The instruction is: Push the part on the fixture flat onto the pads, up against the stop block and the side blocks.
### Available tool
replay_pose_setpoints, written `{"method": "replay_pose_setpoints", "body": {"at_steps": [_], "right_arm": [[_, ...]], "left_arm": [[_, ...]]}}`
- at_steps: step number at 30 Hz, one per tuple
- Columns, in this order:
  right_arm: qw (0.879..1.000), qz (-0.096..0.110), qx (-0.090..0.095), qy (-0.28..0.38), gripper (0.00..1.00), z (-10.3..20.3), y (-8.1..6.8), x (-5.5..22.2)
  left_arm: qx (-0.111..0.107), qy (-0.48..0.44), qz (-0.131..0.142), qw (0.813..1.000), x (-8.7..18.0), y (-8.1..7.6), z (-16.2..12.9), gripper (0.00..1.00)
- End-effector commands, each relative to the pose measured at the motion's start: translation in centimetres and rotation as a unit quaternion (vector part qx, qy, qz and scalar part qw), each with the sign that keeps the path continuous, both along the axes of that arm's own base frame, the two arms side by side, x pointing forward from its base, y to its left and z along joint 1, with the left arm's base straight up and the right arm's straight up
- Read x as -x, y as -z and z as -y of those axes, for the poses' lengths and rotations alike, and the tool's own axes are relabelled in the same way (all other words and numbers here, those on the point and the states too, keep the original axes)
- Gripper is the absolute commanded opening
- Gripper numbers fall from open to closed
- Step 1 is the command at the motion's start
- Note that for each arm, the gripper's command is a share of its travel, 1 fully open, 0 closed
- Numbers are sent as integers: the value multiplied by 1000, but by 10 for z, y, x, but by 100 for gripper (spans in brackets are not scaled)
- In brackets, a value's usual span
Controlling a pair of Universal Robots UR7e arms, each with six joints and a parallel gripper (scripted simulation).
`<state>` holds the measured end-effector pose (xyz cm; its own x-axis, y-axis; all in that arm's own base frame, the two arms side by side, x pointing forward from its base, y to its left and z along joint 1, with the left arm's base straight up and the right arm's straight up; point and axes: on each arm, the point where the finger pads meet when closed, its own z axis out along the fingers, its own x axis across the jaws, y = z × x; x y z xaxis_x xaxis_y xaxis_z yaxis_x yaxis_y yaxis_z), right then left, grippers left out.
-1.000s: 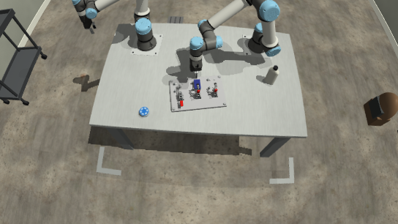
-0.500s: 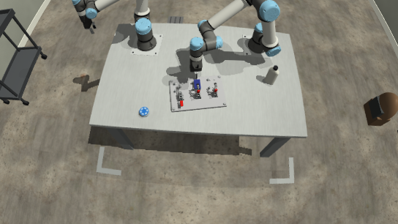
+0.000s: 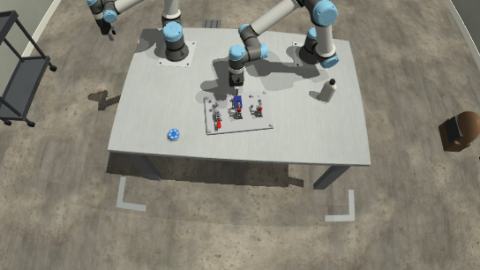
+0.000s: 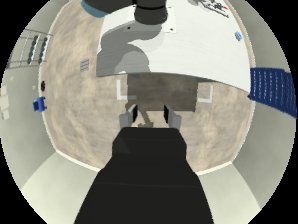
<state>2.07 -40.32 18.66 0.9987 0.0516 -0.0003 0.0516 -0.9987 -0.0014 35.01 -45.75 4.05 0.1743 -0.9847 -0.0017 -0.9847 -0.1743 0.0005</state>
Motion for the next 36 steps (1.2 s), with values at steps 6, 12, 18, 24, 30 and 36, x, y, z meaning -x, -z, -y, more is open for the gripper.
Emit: {"method": "replay_pose_setpoints", "body": {"at_steps": [6,12,18,24,30,36], "right_arm": [[1000,0,1,0,100,0,0,0],[1000,0,1,0,100,0,0,0],[1000,0,1,0,100,0,0,0],[1000,0,1,0,100,0,0,0],[1000,0,1,0,100,0,0,0],[1000,0,1,0,100,0,0,0]], "left_arm": [[1,0,0,1000,-2,-1,0,0],[1,0,0,1000,-4,-1,0,0],[1,0,0,1000,-4,-1,0,0],[1,0,0,1000,-4,-1,0,0],[1,0,0,1000,-4,-1,0,0],[1,0,0,1000,-7,-1,-1,0]]}}
